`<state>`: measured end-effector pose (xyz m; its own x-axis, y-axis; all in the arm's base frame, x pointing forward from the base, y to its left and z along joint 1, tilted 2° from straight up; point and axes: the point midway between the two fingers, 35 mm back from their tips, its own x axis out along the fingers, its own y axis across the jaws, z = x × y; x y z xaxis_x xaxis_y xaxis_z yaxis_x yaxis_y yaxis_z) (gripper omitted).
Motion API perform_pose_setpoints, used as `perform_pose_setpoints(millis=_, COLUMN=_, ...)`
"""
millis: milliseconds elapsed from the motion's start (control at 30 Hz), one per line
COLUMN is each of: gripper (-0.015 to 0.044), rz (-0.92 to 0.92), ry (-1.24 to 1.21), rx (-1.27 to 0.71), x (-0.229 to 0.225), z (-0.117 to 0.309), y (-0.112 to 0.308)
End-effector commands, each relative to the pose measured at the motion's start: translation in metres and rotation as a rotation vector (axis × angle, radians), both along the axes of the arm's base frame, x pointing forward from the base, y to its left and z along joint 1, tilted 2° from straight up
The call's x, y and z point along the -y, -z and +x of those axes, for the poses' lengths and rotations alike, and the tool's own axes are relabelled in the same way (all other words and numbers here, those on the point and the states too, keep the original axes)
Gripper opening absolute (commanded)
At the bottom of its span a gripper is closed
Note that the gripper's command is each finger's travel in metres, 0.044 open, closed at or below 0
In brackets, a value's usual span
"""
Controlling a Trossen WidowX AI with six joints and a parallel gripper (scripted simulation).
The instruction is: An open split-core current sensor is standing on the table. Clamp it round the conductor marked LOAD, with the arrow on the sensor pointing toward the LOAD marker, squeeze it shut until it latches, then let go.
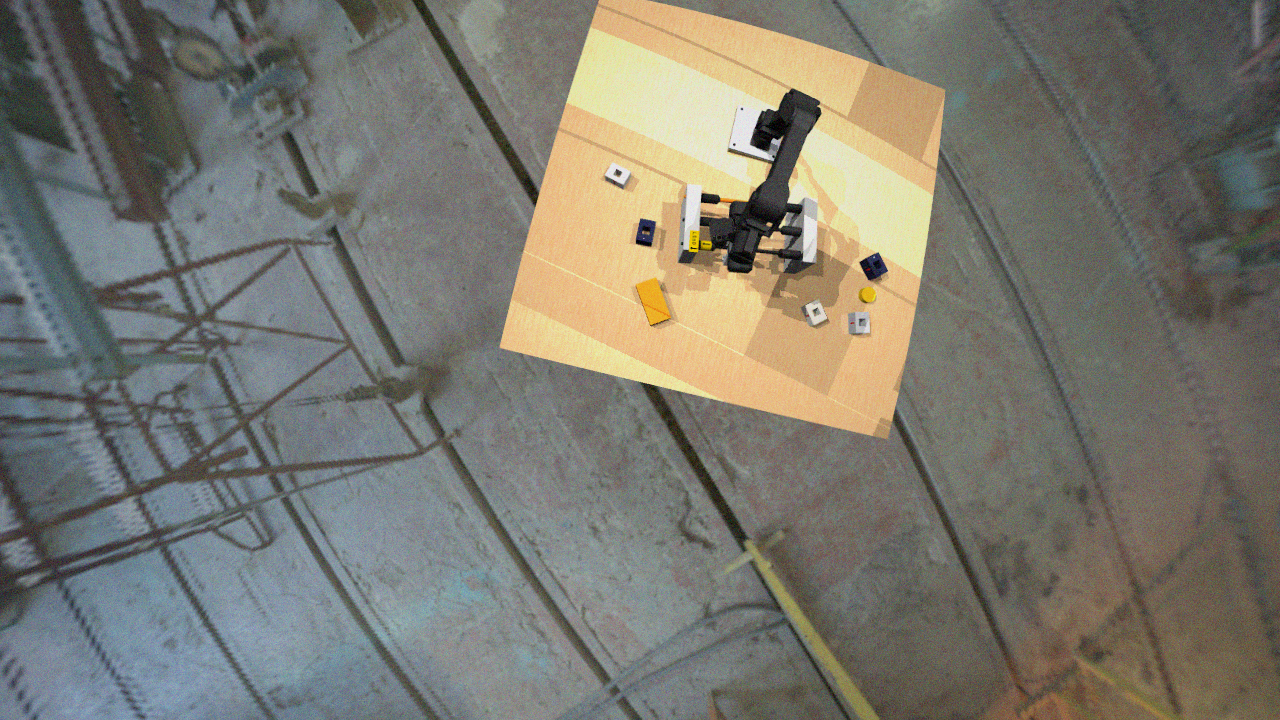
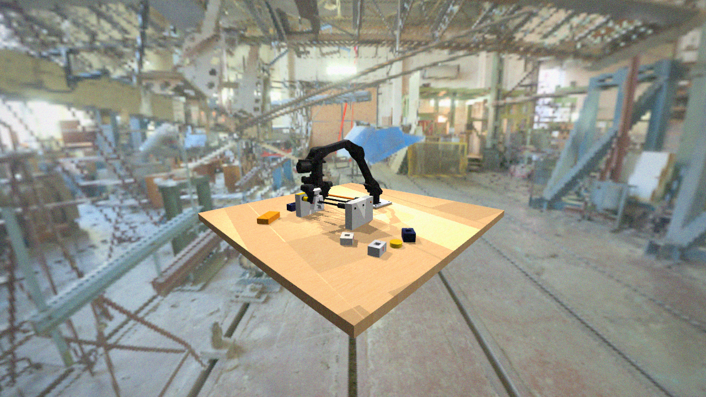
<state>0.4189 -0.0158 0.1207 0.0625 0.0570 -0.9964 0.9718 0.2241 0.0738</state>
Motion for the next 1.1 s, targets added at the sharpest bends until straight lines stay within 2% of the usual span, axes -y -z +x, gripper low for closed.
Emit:
perform_pose_setpoints(millis=0, gripper=0.044, rz=-0.007, ry=0.006, rx=0.006, x=0.0, z=0.001, y=0.004)
perform_pose_setpoints(millis=633, gripper=0.044, rz=-0.007, ry=0.006, rx=0.007, x=-0.001, z=0.003, y=0.032)
perform_pose_setpoints(millis=1067, gripper=0.0353, rz=-0.002, ry=0.0, rx=0.008, x=-0.002, z=0.003, y=0.027)
